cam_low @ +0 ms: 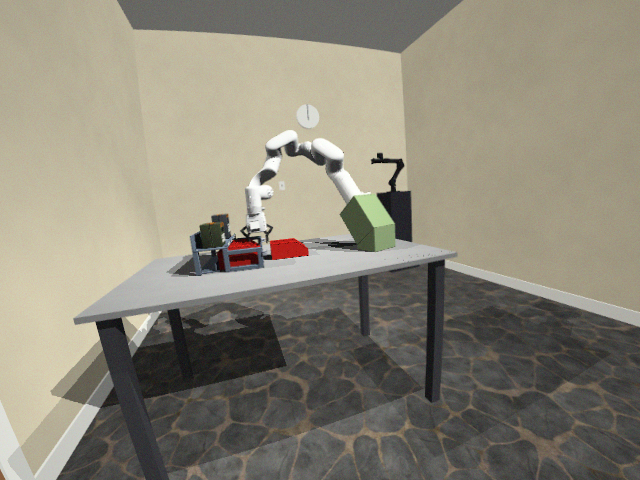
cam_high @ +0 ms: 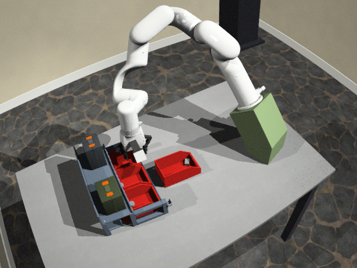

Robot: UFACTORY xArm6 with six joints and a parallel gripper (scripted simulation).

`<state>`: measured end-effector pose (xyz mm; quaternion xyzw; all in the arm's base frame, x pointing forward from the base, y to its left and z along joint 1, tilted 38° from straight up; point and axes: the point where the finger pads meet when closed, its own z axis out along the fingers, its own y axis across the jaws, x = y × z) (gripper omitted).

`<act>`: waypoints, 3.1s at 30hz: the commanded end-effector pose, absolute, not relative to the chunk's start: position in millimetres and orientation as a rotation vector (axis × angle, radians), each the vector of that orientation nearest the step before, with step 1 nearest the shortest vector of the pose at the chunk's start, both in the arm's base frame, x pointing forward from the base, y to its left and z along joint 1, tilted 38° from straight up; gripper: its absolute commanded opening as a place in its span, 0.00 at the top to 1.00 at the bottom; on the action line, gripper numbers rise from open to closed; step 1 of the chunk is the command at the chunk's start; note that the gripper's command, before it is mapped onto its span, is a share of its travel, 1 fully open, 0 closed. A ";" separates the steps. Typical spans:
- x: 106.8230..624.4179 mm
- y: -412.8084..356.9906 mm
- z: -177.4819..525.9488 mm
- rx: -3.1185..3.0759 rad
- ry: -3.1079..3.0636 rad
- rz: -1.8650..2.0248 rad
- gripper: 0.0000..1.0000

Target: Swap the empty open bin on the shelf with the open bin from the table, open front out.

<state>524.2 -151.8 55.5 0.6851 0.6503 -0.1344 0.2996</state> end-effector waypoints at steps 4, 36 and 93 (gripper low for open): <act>526.0 -153.2 54.2 1.817 1.726 -0.353 0.05; 528.7 -160.8 44.0 1.817 1.726 -0.353 0.05; 528.7 -160.8 44.0 1.817 1.726 -0.353 1.00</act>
